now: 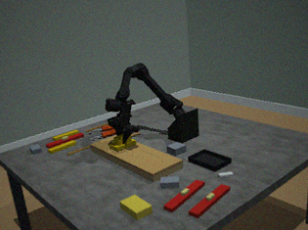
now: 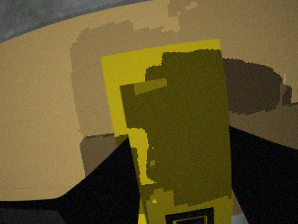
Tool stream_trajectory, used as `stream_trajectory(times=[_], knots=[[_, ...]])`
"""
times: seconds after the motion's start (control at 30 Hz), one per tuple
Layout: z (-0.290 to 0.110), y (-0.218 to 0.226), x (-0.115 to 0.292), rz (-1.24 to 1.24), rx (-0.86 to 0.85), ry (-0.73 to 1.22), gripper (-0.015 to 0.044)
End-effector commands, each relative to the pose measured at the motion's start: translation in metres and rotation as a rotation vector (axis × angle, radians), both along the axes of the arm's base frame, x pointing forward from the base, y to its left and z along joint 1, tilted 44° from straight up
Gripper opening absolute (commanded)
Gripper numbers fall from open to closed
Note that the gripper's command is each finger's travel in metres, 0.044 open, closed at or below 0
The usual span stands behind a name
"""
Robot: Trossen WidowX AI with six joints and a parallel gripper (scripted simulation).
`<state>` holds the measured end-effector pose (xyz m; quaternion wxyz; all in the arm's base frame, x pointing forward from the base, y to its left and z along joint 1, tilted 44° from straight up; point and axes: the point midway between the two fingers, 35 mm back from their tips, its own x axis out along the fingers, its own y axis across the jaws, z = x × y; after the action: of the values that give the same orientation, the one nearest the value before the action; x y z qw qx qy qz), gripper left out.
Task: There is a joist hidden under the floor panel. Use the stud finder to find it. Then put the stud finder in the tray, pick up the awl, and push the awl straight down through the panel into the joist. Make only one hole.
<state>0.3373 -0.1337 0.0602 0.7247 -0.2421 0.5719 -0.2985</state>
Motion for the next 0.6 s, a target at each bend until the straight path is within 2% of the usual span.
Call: stream_trajectory(times=[0.0,0.57], knots=[[0.004,-0.005,-0.002,-0.002,-0.001,0.003,0.0],[0.02,-0.021,-0.005,-0.002,-0.002,0.003,0.0]])
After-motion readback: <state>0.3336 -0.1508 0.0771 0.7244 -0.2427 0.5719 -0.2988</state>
